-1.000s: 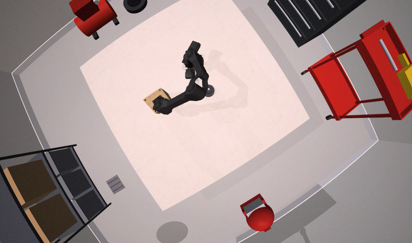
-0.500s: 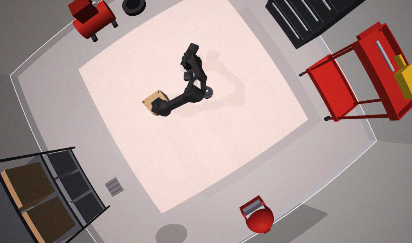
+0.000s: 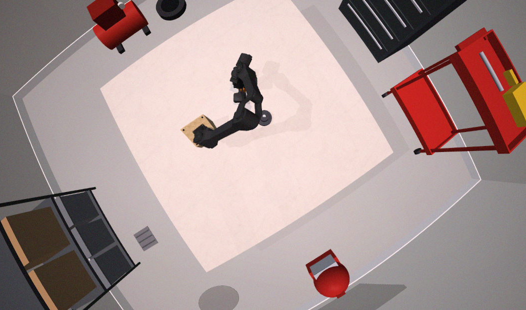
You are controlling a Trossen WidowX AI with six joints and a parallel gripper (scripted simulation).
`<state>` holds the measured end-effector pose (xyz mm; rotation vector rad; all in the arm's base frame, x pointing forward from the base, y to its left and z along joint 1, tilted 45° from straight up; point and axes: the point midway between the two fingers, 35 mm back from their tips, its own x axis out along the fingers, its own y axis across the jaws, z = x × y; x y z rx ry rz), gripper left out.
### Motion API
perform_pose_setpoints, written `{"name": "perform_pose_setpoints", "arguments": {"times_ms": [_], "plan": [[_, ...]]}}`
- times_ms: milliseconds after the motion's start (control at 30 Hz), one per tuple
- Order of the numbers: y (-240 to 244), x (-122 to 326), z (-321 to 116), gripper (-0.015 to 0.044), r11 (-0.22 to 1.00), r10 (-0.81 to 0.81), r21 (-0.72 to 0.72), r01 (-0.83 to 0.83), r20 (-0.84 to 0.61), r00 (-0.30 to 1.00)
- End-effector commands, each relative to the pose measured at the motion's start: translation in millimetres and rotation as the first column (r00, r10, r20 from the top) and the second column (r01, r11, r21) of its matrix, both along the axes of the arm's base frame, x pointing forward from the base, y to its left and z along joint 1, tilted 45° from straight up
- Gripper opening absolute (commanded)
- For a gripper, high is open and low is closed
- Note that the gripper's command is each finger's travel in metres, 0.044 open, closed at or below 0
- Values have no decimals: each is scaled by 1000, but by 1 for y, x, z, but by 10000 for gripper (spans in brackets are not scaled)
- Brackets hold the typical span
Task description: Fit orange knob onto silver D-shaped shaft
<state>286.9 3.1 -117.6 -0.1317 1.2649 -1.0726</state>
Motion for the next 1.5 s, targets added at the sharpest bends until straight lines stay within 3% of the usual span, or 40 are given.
{"name": "perform_pose_setpoints", "arguments": {"times_ms": [0, 67, 1467], "plan": [[40, 10, 36, 398, 1000, 19, 15, -20, 33, 999], [47, 9, 44, 440, 1000, 20, 13, -20, 33, 999], [2, 8, -2, 440, 1000, 19, 12, -20, 34, 999]]}}
